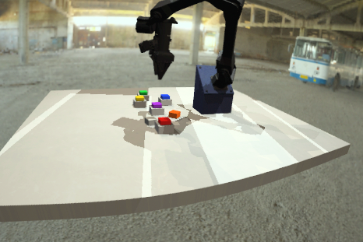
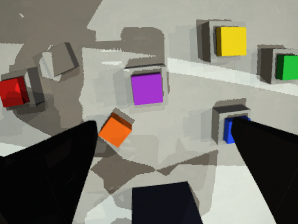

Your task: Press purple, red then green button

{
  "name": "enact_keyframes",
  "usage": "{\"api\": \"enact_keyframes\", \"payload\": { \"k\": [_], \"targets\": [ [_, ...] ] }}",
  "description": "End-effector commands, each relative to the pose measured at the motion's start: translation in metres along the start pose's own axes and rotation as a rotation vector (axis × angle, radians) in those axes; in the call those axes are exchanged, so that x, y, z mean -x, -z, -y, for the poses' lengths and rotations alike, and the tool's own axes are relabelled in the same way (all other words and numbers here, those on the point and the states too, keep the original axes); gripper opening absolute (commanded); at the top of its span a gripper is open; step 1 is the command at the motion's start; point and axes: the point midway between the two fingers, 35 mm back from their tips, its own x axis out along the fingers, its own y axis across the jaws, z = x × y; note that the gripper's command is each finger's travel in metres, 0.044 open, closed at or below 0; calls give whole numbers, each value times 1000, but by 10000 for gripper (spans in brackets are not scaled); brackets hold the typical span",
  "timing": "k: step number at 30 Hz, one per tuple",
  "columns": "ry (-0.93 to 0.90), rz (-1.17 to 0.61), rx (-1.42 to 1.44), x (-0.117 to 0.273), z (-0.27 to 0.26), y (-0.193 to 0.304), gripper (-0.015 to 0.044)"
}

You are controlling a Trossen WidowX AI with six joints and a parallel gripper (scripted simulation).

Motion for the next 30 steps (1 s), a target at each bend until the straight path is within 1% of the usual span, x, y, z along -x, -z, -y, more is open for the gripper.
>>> {"api": "enact_keyframes", "payload": {
  "k": [1, 6, 8, 11, 12, 20, 21, 30],
  "targets": [
    [-39, -43, 90, -11, -4, -1, 400],
    [-39, -43, 90, -11, -4, -1, 400],
    [-38, -42, 89, -21, -4, -1, 348],
    [-40, -42, 90, -63, -6, 1, 269],
    [-42, -42, 90, -70, -7, 2, 242],
    [-42, -42, 90, -73, -7, 2, 32],
    [-42, -42, 90, -73, -7, 2, 20],
    [-42, -42, 90, -73, -7, 2, 20]
  ]
}}
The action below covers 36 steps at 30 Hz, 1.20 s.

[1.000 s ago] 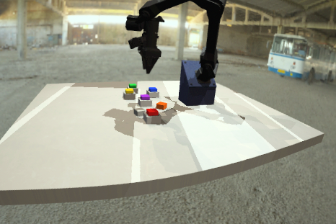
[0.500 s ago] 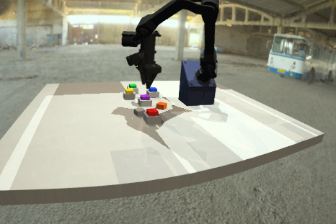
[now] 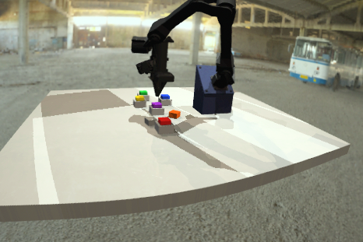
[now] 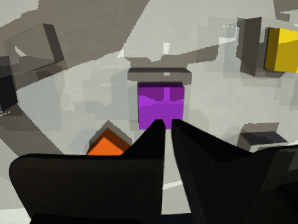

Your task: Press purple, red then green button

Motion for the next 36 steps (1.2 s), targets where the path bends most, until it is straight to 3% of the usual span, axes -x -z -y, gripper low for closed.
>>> {"api": "enact_keyframes", "payload": {
  "k": [1, 23, 36],
  "targets": [
    [-4, 3, -5, -1, 0, 0, 20],
    [-6, 3, -5, -34, -1, 0, 20],
    [-6, 3, -5, -35, -1, 0, 20]
  ]
}}
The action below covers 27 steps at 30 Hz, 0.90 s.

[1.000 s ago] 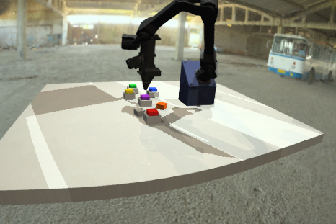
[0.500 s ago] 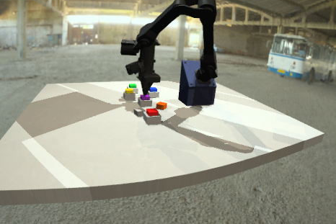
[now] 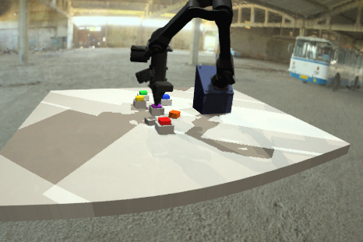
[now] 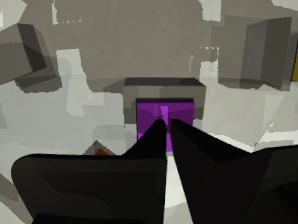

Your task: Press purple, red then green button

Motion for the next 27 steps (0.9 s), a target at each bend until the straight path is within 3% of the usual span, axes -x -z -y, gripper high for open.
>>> {"api": "enact_keyframes", "payload": {
  "k": [1, 8, 12, 18, 23, 27],
  "targets": [
    [-5, -4, -7, -1, -1, 1, 20],
    [-5, -4, -7, -1, -1, 1, 20],
    [-3, -3, -7, 30, 0, 0, 20],
    [-3, -4, -8, 35, 0, 0, 20],
    [0, -4, -8, 92, 1, 0, 20],
    [0, -4, -8, 95, 1, 0, 20]
  ]
}}
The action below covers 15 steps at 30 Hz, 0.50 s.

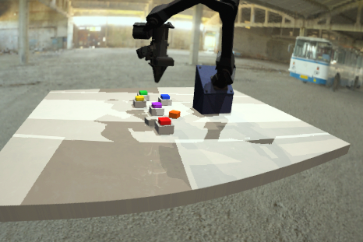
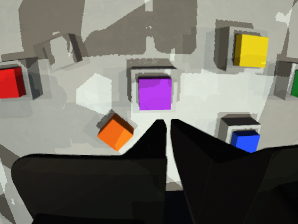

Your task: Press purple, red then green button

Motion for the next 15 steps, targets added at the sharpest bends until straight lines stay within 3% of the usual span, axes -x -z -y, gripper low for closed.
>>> {"api": "enact_keyframes", "payload": {
  "k": [1, 4, 12, 15],
  "targets": [
    [1, -9, 6, 9, -1, 3, 20],
    [11, -9, 3, 10, -25, -7, 20],
    [-4, -8, 6, 10, -160, -17, 20],
    [-8, -9, 6, 10, -168, -15, 20]
  ]
}}
